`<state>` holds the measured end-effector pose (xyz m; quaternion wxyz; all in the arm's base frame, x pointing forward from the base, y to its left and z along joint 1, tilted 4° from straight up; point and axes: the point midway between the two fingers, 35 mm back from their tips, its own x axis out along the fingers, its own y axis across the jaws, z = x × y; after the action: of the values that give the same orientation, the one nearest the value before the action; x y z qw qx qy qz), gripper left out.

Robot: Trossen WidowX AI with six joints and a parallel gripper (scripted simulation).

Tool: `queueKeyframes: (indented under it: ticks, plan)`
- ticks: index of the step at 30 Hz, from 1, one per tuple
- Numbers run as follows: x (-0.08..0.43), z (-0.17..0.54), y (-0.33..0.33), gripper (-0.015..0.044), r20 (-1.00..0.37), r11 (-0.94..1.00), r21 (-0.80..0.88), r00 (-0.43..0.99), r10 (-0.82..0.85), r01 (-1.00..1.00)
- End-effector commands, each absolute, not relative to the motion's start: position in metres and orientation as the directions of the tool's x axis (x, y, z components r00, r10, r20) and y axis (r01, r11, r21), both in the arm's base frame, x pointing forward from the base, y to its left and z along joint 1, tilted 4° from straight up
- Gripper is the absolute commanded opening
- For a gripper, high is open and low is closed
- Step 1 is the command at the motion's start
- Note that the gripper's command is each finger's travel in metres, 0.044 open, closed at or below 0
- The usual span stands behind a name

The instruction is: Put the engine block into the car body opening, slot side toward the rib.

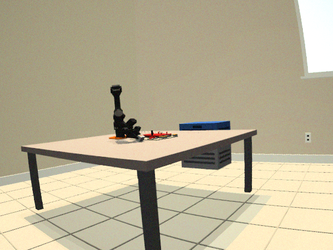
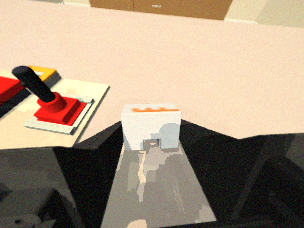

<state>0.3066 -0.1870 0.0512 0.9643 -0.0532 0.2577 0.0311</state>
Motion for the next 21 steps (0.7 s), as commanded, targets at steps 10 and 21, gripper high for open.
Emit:
queueKeyframes:
  ticks: [10,21]
  plan:
    - [0.3066,0.0512,-0.1869,0.0053,-0.5,0.992,-0.087,0.865,0.033,-0.088]
    - [0.3066,0.0512,-0.1869,0.0341,-0.5,0.992,-0.087,0.865,0.033,-0.088]
